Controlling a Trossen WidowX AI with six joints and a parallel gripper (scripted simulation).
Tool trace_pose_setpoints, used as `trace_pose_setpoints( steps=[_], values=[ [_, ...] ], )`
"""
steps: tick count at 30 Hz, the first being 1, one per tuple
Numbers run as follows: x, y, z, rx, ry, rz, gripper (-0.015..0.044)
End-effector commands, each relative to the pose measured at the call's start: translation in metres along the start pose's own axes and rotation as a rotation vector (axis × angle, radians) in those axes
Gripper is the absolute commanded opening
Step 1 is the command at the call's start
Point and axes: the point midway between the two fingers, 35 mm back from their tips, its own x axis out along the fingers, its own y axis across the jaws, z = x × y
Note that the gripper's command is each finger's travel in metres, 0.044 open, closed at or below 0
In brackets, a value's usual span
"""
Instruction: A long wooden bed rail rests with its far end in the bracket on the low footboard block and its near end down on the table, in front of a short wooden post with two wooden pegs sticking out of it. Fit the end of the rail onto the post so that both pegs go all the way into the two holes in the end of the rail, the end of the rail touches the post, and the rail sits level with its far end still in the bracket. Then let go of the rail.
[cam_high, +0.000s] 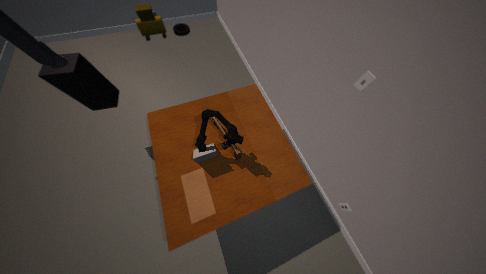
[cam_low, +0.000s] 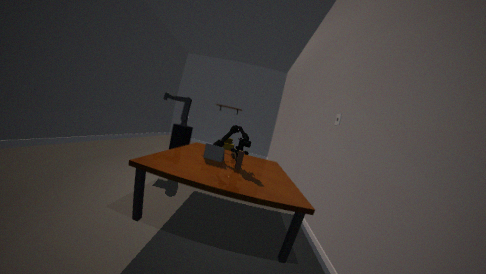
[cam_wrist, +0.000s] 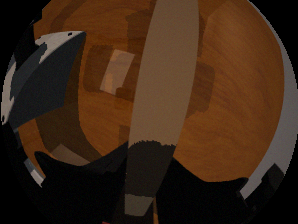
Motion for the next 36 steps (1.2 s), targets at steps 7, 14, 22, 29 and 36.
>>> trace_pose_setpoints(
  steps=[7,14,22,29,36],
  values=[
    [-0.002,-0.002,-0.005,-0.003,0.008,-0.006,0.0000],
    [-0.002,-0.002,-0.007,-0.003,0.008,-0.006,0.0000],
    [-0.003,-0.002,-0.010,-0.004,0.008,-0.006,0.0000],
    [-0.003,-0.002,-0.012,-0.004,0.008,-0.006,0.0000],
    [-0.003,-0.002,-0.014,-0.004,0.008,-0.006,0.0000]
  ],
)
